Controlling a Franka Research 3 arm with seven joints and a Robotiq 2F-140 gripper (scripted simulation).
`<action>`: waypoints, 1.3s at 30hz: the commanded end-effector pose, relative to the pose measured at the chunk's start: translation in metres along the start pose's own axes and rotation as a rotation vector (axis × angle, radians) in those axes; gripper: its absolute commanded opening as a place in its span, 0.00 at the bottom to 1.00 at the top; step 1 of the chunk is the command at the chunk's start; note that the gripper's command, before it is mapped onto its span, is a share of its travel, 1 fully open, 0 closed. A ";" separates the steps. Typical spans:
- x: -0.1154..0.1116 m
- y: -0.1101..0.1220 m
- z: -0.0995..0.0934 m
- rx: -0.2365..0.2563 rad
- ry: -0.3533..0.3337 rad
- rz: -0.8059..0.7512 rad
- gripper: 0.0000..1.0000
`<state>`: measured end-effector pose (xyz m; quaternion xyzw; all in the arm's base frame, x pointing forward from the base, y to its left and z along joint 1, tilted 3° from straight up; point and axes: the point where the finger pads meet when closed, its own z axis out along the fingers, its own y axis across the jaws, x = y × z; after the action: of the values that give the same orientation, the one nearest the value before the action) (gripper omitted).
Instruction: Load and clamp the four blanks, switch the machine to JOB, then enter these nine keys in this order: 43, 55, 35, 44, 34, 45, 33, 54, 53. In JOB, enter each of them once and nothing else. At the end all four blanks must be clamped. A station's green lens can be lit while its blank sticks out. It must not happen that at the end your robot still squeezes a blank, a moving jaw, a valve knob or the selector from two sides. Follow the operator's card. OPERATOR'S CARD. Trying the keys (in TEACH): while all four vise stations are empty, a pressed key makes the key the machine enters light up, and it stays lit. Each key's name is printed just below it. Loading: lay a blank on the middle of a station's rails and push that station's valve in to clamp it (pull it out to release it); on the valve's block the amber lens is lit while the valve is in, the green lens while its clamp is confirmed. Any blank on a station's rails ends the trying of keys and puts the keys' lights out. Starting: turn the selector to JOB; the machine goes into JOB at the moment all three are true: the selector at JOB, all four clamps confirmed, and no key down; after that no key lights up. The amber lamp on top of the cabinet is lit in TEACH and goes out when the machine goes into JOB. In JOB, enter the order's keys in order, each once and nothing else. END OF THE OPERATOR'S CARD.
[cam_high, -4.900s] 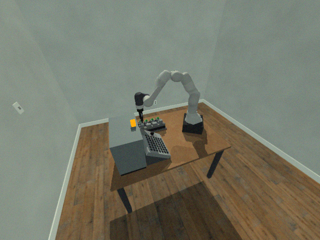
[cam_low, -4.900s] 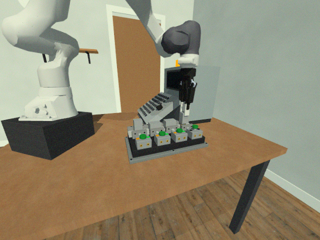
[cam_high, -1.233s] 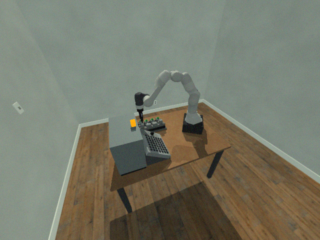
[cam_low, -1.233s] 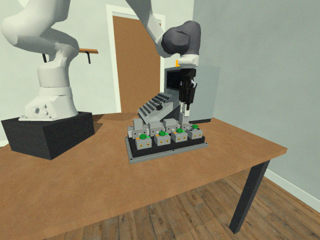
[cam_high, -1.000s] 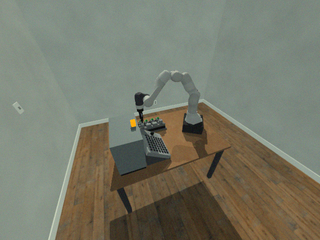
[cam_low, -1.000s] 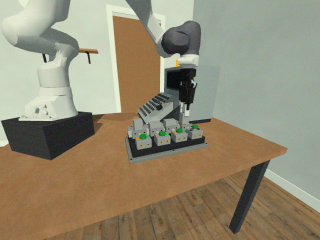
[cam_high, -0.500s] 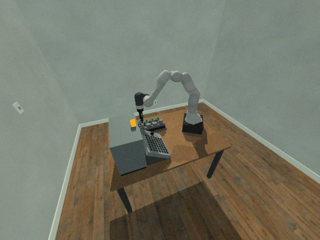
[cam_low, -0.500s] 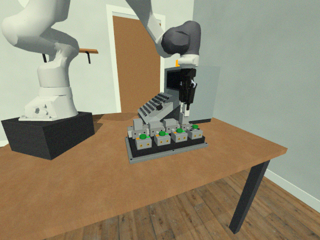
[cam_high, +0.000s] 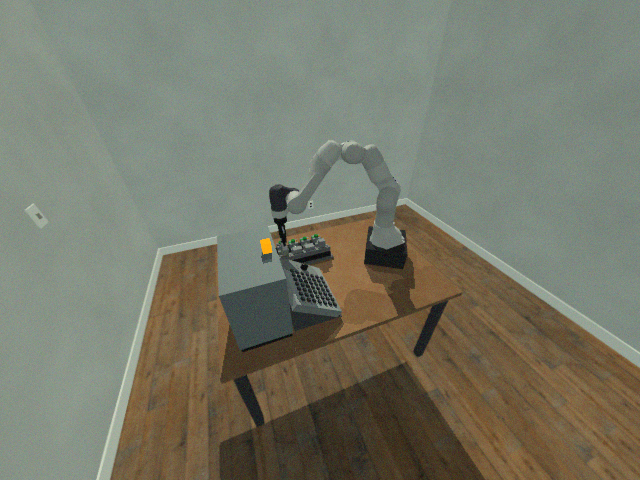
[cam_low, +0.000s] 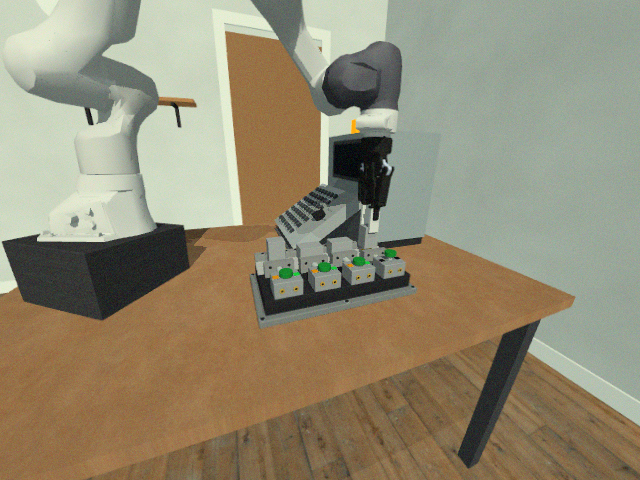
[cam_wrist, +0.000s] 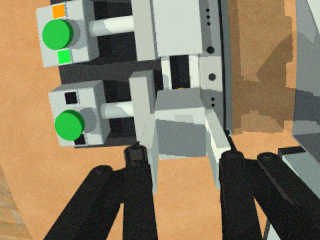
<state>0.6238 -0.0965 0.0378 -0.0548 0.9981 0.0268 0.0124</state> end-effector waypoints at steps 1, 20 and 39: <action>-0.002 -0.001 -0.001 0.002 -0.005 0.007 0.00; -0.002 -0.001 0.001 0.002 -0.005 0.007 0.00; -0.003 -0.001 0.009 0.002 -0.005 0.008 0.00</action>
<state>0.6234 -0.0957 0.0284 -0.0545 0.9981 0.0277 0.0111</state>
